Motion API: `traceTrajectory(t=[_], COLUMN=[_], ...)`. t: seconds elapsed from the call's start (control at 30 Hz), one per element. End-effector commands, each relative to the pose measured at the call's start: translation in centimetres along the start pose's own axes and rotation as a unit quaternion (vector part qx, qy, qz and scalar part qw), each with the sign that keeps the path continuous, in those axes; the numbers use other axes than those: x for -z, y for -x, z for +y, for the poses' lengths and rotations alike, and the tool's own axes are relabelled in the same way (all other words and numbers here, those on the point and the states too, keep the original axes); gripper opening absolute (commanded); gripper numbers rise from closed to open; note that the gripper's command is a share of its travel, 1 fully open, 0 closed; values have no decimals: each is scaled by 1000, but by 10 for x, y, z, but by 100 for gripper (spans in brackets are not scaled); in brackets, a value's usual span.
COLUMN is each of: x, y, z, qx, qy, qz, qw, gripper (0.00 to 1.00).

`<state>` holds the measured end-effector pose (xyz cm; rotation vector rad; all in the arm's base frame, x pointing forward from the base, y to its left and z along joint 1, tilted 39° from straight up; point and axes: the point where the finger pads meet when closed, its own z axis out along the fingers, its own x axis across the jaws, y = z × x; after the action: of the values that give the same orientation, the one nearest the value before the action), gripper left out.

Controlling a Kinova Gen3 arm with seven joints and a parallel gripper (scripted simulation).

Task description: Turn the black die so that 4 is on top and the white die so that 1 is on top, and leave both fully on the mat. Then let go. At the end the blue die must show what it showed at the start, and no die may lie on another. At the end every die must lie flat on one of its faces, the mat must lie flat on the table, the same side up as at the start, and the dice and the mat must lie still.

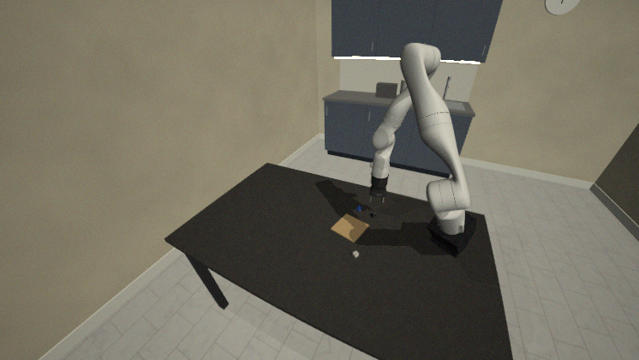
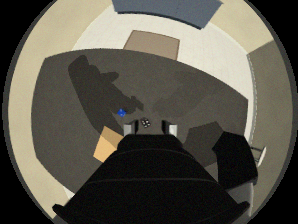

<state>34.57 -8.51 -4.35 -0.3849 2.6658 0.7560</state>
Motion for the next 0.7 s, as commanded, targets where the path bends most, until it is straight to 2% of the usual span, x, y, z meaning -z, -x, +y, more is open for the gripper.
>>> traceTrajectory(t=[0.0,0.2,0.27,0.47,0.67], x=[-6,-12,-12,-15,-15], y=[-2,4,4,8,9], z=[4,8,8,10,11], qx=[50,180,180,244,256], qy=[9,6,6,3,3], qz=[-7,-16,-16,-22,-23], qw=[999,984,984,970,967], gripper=[100,100,100,100,100])
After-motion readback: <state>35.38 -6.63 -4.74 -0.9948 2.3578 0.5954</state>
